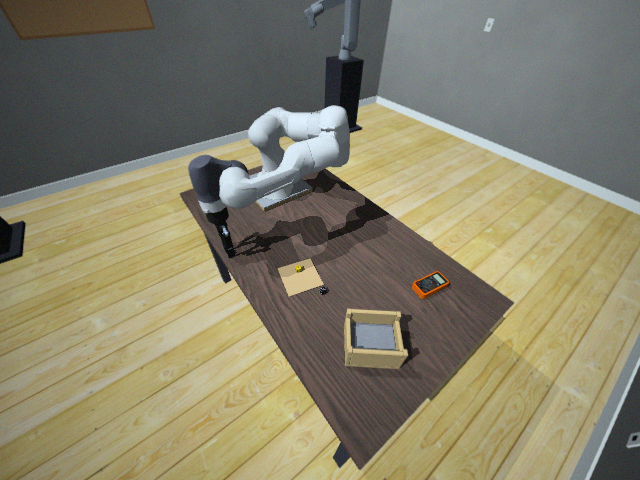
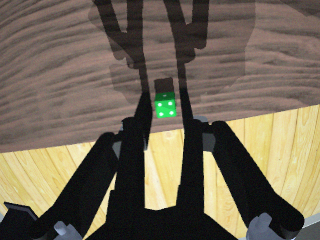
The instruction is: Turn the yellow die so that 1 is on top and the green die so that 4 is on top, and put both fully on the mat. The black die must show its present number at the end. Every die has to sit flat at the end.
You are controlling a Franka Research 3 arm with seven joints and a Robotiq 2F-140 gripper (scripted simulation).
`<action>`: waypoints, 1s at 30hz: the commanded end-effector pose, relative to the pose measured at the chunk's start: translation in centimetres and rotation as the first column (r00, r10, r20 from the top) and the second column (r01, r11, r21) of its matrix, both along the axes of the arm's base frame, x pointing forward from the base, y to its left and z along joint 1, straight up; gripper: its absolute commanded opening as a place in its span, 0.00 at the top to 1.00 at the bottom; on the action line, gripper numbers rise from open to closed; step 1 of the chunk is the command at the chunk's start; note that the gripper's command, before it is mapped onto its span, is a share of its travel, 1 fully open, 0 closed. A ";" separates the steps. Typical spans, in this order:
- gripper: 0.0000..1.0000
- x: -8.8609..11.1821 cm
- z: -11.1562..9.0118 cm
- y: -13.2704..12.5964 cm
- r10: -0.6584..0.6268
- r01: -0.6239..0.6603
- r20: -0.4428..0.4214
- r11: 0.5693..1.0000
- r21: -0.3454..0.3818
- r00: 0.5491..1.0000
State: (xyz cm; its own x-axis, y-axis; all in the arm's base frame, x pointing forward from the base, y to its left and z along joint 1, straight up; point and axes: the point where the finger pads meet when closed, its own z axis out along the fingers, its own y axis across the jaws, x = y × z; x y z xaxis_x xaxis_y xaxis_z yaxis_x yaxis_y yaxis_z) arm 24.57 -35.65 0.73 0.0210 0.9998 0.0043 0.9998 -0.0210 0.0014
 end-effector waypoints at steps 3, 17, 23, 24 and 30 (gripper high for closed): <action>0.71 -0.2 -0.1 -0.1 0.004 -0.004 -0.001 1.000 -0.002 1.000; 0.71 -0.2 -0.1 -0.1 0.004 -0.004 -0.001 1.000 -0.002 1.000; 0.82 -0.2 -0.1 -0.1 0.004 -0.004 -0.001 1.000 -0.002 1.000; 0.82 -0.2 -0.1 -0.1 0.004 -0.004 -0.001 1.000 -0.002 1.000; 0.82 -0.2 -0.1 -0.1 0.004 -0.004 -0.001 1.000 -0.002 1.000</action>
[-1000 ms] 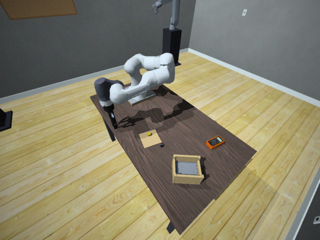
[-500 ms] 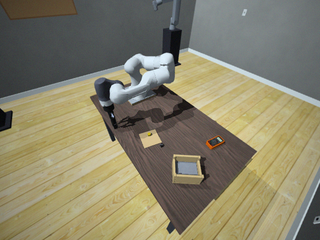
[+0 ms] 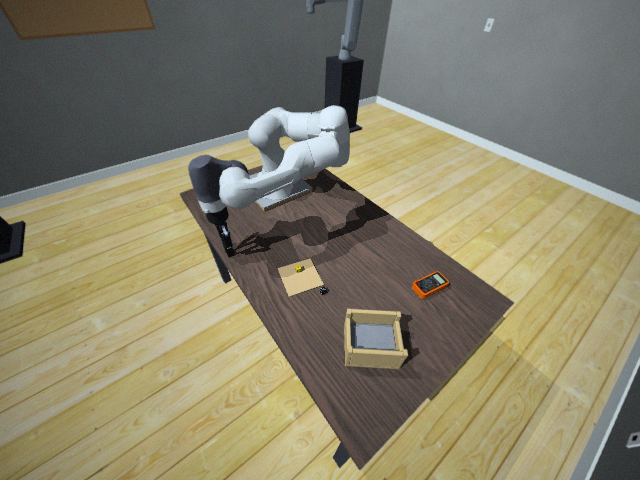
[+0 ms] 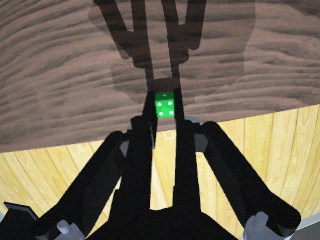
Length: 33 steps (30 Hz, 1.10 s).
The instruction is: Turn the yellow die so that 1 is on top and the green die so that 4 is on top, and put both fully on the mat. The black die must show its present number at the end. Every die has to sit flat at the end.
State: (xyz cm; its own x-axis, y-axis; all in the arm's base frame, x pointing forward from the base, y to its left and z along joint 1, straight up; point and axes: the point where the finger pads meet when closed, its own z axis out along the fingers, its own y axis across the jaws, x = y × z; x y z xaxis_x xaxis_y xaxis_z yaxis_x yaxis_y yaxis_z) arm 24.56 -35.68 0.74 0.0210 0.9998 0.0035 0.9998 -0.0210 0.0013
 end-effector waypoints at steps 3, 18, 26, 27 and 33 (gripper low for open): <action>0.82 -0.2 -0.1 -0.1 0.004 -0.004 -0.001 1.000 -0.002 1.000; 0.82 -0.2 -0.1 -0.1 0.004 -0.004 -0.001 1.000 -0.002 1.000; 0.82 -0.2 0.3 -0.1 0.004 -0.004 -0.001 1.000 -0.002 1.000; 0.82 -0.2 0.5 -0.1 0.004 -0.004 -0.001 1.000 -0.002 1.000; 0.82 -0.2 4.0 -0.1 0.004 -0.004 -0.001 1.000 -0.002 1.000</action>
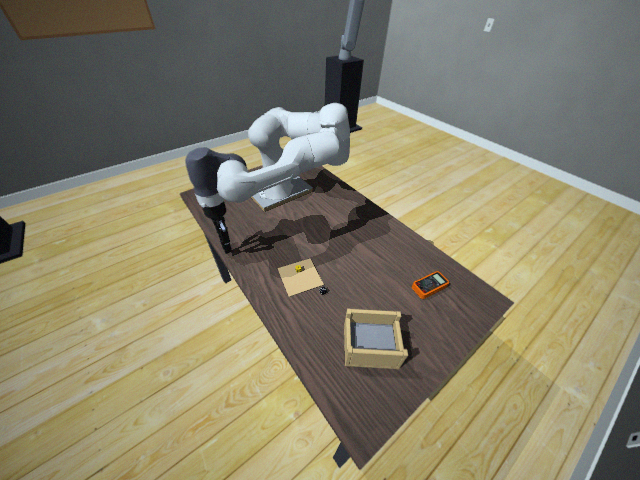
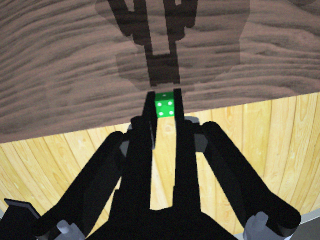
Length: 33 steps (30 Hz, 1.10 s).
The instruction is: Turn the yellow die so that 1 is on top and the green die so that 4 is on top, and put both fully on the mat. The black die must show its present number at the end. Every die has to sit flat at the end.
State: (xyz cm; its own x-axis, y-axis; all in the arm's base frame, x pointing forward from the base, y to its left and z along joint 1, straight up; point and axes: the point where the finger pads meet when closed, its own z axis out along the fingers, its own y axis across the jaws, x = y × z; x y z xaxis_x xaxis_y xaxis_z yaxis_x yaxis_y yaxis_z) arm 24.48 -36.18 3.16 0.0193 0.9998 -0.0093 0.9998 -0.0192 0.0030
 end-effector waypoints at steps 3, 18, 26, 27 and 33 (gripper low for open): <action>0.82 -0.1 2.4 0.4 0.002 -0.002 -0.003 1.000 0.011 1.000; 0.82 -0.1 7.5 0.4 0.002 -0.002 -0.003 1.000 0.011 1.000; 0.82 2.1 7.8 0.7 -0.021 0.021 -0.001 1.000 0.007 1.000; 0.82 4.6 8.0 1.2 -0.046 0.046 0.001 0.999 0.003 0.999; 0.82 11.7 8.6 3.5 -0.119 0.119 0.008 0.993 -0.003 0.993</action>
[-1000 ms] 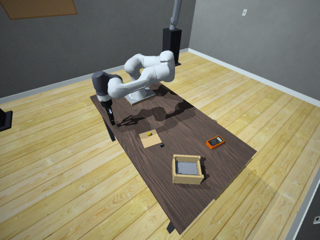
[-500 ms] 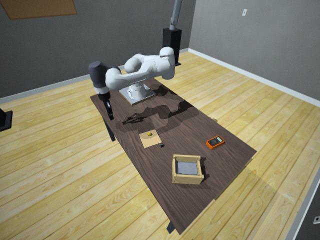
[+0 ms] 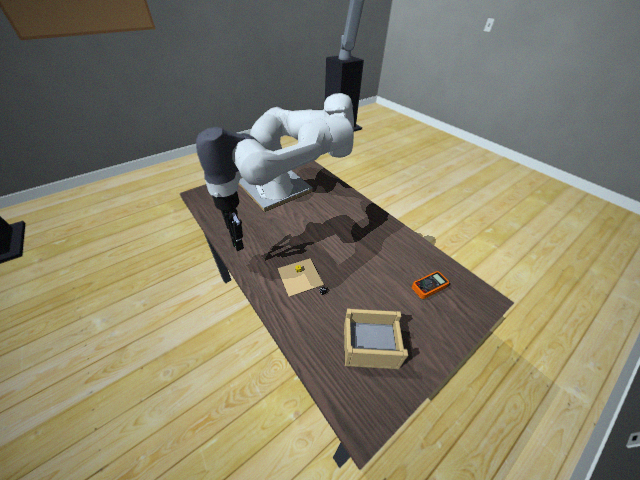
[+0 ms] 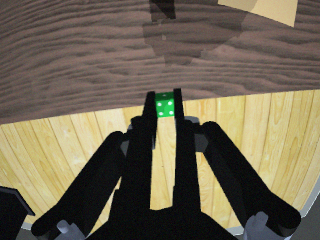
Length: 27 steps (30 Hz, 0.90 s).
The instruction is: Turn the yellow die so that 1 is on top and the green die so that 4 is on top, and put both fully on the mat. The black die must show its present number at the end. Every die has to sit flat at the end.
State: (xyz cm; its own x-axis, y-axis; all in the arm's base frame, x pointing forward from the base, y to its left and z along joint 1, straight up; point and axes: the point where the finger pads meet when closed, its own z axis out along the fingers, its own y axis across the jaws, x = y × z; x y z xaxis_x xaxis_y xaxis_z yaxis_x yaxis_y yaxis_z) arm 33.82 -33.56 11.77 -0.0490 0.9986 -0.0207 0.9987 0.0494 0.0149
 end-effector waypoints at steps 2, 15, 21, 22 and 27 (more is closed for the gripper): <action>0.82 2.3 -0.1 0.9 -0.187 0.187 -0.005 0.982 0.008 0.982; 0.82 10.1 0.1 5.4 -0.267 0.267 -0.002 0.964 0.011 0.964; 0.82 12.6 0.0 7.4 -0.294 0.294 -0.003 0.956 0.013 0.956; 0.82 13.5 0.0 8.2 -0.304 0.304 -0.004 0.952 0.014 0.953; 0.82 16.1 -0.2 10.8 -0.334 0.334 -0.008 0.942 0.017 0.943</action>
